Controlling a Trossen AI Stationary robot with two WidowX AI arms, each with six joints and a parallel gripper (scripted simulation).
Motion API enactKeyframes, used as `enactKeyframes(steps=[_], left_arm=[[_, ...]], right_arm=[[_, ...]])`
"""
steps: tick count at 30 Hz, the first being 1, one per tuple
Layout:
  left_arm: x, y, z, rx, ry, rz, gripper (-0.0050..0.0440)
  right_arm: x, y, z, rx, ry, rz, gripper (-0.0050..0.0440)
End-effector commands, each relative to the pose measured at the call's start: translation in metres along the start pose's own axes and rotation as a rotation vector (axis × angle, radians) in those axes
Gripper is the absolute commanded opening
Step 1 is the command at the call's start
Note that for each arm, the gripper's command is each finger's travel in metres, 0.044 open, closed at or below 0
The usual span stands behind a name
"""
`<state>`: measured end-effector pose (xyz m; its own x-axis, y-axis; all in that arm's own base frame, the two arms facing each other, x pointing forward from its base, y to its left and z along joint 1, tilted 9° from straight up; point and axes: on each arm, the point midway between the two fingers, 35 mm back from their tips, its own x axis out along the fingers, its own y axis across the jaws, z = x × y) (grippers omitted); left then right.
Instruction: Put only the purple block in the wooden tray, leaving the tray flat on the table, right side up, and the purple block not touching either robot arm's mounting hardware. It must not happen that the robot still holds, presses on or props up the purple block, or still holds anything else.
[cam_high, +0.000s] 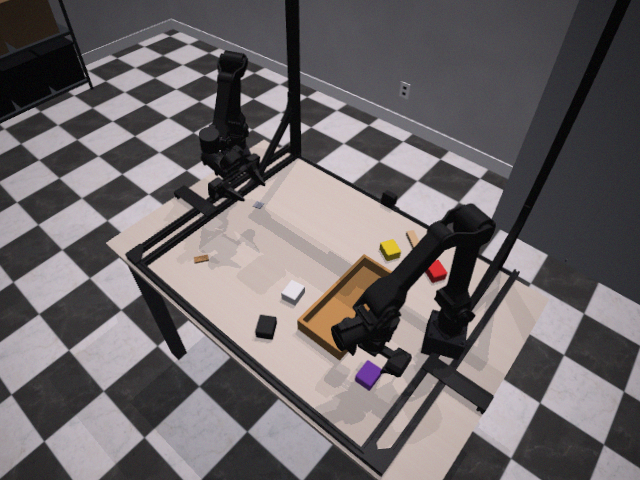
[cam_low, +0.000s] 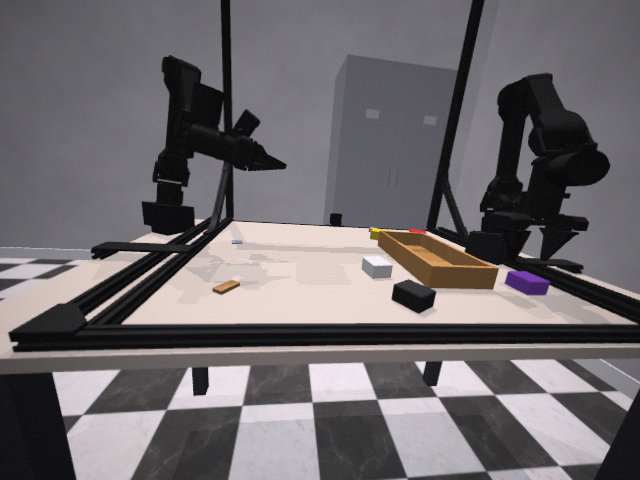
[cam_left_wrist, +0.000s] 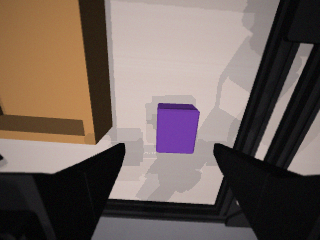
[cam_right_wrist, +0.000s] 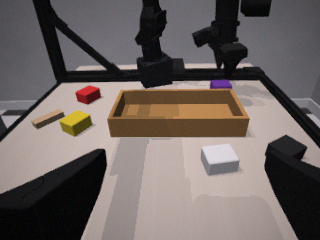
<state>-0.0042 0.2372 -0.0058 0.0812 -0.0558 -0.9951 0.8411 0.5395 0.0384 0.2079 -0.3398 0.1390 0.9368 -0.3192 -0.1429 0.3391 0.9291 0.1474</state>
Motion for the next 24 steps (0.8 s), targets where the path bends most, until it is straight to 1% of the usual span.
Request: enactKeyframes(steps=[1,7,24], left_arm=[[0.0017,-0.0057,-0.0039,0.025,-0.034,0.003,0.0400],[0.0034,-0.0110,-0.0046,0.040,-0.055,0.004,0.0400],[0.0035,-0.0113,-0.0046,0.041,-0.056,0.004,0.0400]], right_arm=[[-0.0040,-0.0086,-0.0002,-0.008,-0.009,-0.006,0.0400],[-0.0075,-0.0129,0.0002,-0.011,-0.014,-0.011,0.0400],[-0.0077,-0.0131,0.0002,-0.012,-0.015,-0.011,0.0400]])
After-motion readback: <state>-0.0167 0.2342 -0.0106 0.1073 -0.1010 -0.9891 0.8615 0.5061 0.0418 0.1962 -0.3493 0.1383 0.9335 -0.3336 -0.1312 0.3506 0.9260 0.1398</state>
